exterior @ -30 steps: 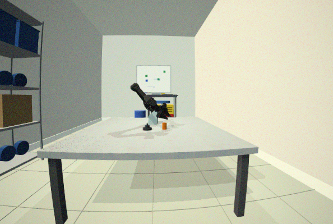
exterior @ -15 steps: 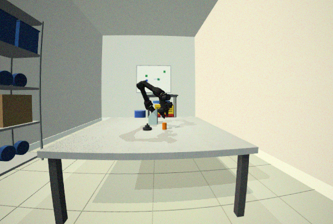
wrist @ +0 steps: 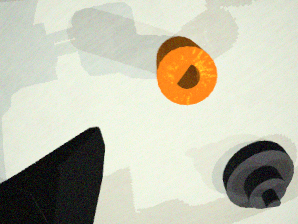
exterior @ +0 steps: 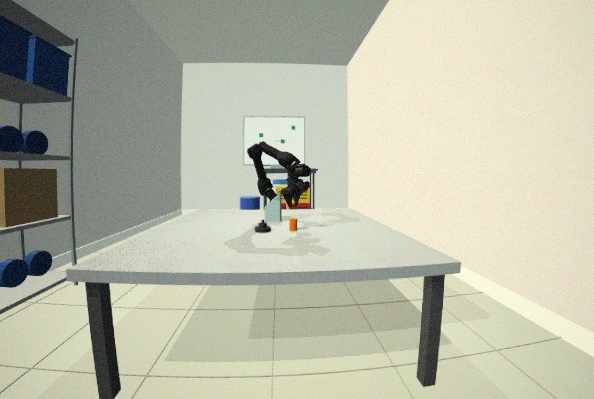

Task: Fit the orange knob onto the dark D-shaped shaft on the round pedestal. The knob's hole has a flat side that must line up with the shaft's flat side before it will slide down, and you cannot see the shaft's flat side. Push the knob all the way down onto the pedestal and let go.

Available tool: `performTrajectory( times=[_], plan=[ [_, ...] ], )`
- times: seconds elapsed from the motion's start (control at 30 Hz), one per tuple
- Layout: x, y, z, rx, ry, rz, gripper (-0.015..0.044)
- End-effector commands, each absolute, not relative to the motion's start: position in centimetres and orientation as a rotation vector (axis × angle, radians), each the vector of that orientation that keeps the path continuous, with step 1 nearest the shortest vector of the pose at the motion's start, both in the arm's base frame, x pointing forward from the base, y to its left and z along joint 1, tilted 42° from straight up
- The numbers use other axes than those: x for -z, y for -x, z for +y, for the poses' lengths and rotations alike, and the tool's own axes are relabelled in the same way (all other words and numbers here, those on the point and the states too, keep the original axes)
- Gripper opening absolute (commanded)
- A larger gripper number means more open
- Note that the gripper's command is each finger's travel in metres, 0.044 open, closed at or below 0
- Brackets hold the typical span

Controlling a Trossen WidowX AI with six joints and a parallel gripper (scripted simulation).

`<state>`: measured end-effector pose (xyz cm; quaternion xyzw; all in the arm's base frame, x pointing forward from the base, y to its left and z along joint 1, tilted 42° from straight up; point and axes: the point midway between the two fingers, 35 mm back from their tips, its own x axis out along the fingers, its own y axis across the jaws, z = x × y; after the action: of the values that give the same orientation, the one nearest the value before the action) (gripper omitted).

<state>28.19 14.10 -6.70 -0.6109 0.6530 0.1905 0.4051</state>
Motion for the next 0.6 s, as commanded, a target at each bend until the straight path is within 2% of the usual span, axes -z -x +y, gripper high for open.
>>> performTrajectory(
  times=[0.0, 0.27, 0.57],
  plan=[
    [6.85, -28.13, 13.96, -0.29, 1.397, 1.649, 0.044],
    [6.85, -28.13, 13.95, 0.298, 0.833, 1.527, 0.044],
    [6.85, -28.13, 13.95, 0.31, 0.82, 1.523, 0.044]
  ],
)
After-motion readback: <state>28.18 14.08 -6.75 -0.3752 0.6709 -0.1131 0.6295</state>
